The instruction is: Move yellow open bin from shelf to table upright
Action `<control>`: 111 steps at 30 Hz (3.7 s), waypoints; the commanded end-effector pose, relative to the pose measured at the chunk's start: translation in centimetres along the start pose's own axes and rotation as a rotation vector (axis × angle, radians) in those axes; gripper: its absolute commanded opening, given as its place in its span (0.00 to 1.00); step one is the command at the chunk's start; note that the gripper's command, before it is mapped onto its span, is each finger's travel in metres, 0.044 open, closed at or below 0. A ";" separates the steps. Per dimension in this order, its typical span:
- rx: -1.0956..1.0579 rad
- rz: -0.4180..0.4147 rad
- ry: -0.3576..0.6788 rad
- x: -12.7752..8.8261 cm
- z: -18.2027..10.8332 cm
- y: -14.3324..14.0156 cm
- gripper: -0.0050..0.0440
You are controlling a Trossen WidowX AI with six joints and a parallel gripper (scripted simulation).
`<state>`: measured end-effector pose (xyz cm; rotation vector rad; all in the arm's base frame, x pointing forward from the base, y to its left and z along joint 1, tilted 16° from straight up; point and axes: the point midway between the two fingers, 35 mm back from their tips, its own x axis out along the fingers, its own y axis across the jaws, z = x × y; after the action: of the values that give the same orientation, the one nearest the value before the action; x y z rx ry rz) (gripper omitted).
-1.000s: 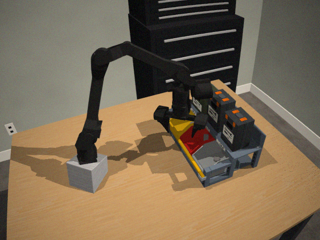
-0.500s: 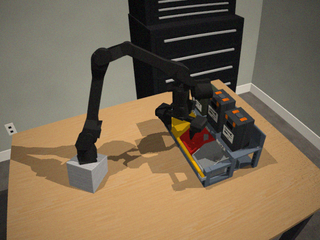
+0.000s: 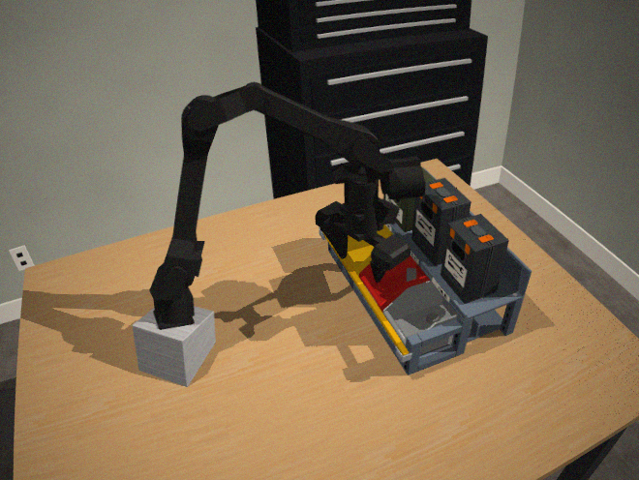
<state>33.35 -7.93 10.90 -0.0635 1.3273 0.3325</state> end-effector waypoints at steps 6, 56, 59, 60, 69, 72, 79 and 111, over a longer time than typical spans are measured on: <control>0.013 -0.016 -0.022 -0.8 0.4 0.0 1.00; 0.780 -0.006 -0.028 -0.8 0.4 0.0 1.00; 0.828 -0.004 -0.028 -0.8 0.4 0.0 1.00; 0.880 -0.004 -0.028 -0.8 0.4 0.0 1.00; 1.036 -0.002 -0.029 -0.8 0.4 0.0 1.00; 1.036 -0.002 -0.029 -0.8 0.4 0.0 1.00; 1.240 0.001 -0.029 -0.8 0.4 0.0 1.00; 1.647 0.007 -0.030 -0.8 0.4 0.0 1.00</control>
<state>33.36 -7.92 10.91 1.2490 1.2702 -0.7718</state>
